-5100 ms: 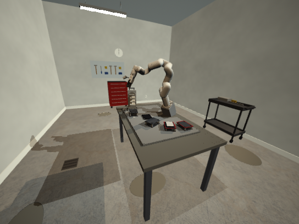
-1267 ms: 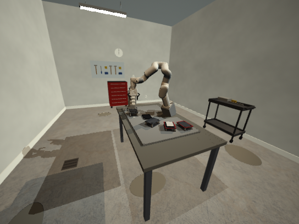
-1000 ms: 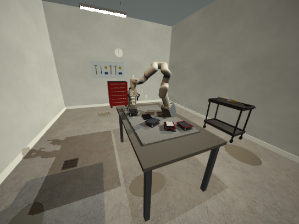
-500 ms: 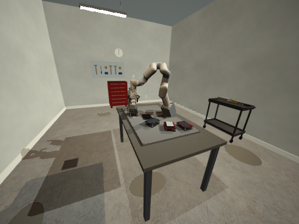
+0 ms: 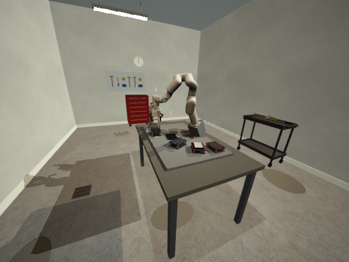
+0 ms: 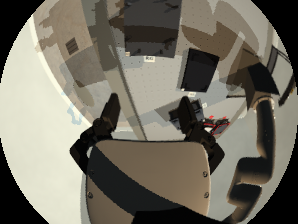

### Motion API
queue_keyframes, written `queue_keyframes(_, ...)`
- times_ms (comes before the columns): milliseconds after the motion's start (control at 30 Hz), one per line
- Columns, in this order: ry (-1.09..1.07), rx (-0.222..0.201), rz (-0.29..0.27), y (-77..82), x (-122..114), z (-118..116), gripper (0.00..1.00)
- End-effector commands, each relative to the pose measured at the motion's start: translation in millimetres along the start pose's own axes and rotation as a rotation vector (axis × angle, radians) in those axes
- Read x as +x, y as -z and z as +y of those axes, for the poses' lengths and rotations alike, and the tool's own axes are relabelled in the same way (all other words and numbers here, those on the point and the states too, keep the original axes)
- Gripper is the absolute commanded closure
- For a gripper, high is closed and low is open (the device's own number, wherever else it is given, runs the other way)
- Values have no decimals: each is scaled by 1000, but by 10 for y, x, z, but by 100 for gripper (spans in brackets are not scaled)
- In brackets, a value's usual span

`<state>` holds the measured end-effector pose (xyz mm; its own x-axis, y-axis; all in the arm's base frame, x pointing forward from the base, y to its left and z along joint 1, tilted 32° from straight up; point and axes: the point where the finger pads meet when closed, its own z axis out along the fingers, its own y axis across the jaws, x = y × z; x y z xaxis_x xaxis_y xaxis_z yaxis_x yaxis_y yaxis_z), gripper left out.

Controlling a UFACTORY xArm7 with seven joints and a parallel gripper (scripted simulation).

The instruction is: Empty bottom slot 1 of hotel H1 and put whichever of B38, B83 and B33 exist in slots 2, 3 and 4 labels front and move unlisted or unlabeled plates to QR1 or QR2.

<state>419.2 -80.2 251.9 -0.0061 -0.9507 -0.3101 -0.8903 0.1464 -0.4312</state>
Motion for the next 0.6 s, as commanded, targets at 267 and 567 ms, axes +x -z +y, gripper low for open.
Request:
queue_keyframes(267, 0, 4, 1, -88, 5, -15, 0)
queue_keyframes(567, 0, 4, 68, -89, 5, -15, 0)
